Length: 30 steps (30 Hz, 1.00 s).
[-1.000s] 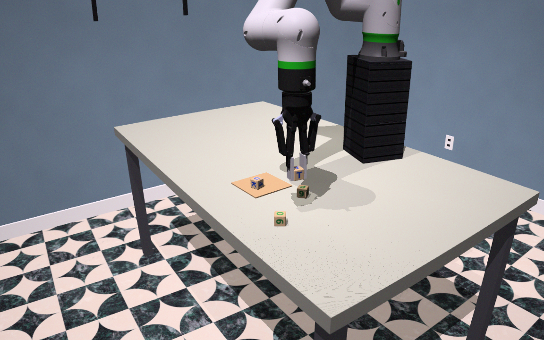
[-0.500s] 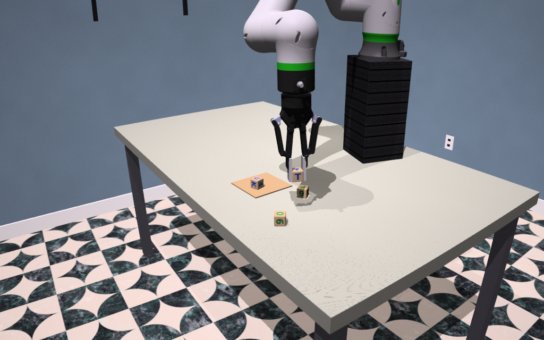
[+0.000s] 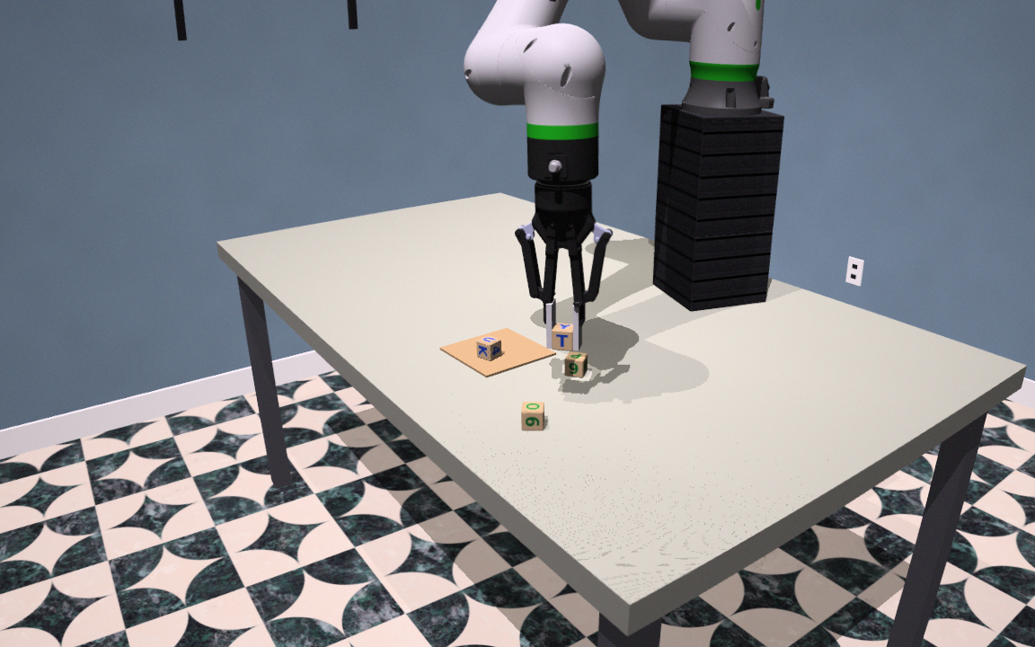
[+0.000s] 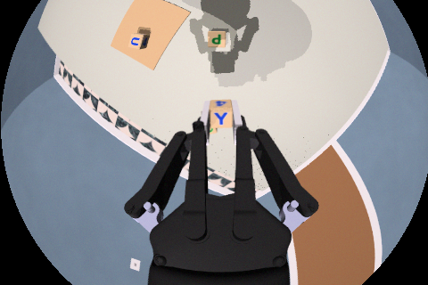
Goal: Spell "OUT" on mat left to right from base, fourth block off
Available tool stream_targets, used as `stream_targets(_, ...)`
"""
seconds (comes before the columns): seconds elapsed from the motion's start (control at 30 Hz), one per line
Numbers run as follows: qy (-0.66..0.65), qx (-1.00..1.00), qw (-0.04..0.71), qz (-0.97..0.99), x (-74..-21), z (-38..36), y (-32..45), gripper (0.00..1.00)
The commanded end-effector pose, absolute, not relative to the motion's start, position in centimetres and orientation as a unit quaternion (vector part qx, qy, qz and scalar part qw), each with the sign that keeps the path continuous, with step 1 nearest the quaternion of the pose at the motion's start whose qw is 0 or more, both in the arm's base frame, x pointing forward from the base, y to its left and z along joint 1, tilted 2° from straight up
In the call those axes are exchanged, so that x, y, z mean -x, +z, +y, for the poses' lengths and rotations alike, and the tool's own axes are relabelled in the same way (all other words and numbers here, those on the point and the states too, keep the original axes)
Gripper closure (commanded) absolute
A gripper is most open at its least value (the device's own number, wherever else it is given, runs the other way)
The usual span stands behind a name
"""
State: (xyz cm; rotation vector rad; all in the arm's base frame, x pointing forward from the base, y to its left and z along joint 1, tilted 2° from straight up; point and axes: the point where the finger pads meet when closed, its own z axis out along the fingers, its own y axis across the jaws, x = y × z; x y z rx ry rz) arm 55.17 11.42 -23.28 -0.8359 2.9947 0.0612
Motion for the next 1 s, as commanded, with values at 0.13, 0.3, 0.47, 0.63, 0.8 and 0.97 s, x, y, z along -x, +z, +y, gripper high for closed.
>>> stream_targets(0.13, 0.014, 0.174, 0.011, 0.985, -55.2, 11.4, -23.6, 0.84)
stream_targets(0.3, 0.015, 0.082, 0.01, 0.996, -55.2, 11.4, -23.9, 0.84)
stream_targets(0.47, 0.016, 0.01, 0.008, 1.0, -55.2, 11.4, -24.1, 0.84)
stream_targets(0.63, 0.016, -0.061, 0.007, 0.998, -55.2, 11.4, -24.3, 0.84)
stream_targets(0.8, 0.017, -0.125, 0.006, 0.992, -55.2, 11.4, -24.5, 0.84)
stream_targets(0.97, 0.017, -0.195, 0.005, 0.981, -55.2, 11.4, -24.8, 0.84)
